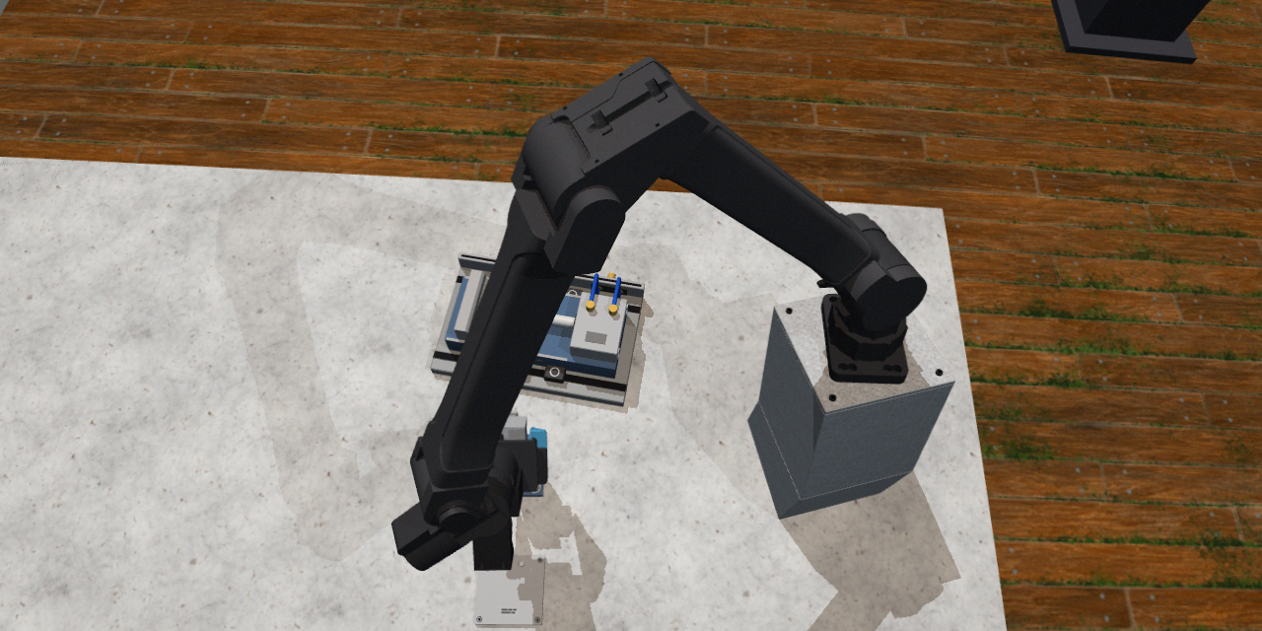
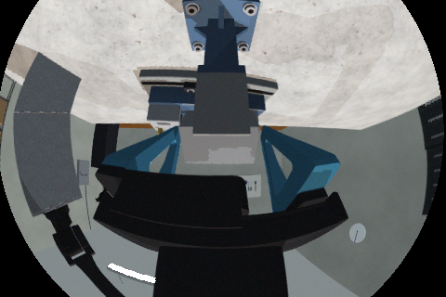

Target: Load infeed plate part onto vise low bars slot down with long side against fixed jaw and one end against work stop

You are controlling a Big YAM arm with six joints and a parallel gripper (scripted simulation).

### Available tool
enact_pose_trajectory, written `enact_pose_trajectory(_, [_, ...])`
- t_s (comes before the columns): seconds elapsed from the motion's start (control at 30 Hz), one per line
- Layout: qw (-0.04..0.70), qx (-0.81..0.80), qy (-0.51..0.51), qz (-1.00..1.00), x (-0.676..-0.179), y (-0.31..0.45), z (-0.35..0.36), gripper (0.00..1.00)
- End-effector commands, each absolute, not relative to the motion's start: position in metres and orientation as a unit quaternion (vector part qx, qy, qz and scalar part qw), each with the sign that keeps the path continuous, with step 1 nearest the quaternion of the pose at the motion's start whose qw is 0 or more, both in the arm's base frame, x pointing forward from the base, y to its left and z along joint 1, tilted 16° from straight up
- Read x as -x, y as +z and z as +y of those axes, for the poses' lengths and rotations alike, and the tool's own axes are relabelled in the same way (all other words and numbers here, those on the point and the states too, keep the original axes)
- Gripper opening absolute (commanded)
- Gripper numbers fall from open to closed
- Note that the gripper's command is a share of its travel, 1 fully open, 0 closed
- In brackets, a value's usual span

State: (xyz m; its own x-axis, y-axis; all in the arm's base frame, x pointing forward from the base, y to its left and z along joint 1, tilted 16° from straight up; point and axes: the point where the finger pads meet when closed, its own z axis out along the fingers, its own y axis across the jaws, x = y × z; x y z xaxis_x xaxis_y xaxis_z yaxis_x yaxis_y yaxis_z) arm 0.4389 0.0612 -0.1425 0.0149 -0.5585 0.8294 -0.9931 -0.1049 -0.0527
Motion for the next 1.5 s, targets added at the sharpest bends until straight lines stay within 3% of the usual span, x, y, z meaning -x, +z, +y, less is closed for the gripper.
enact_pose_trajectory(0.0, [0.296, -0.642, 0.375, -0.600, -0.4446, -0.1438, 0.0707, 0.81])
enact_pose_trajectory(1.47, [0.316, -0.630, 0.394, -0.590, -0.4424, -0.1427, 0.0691, 0.81])
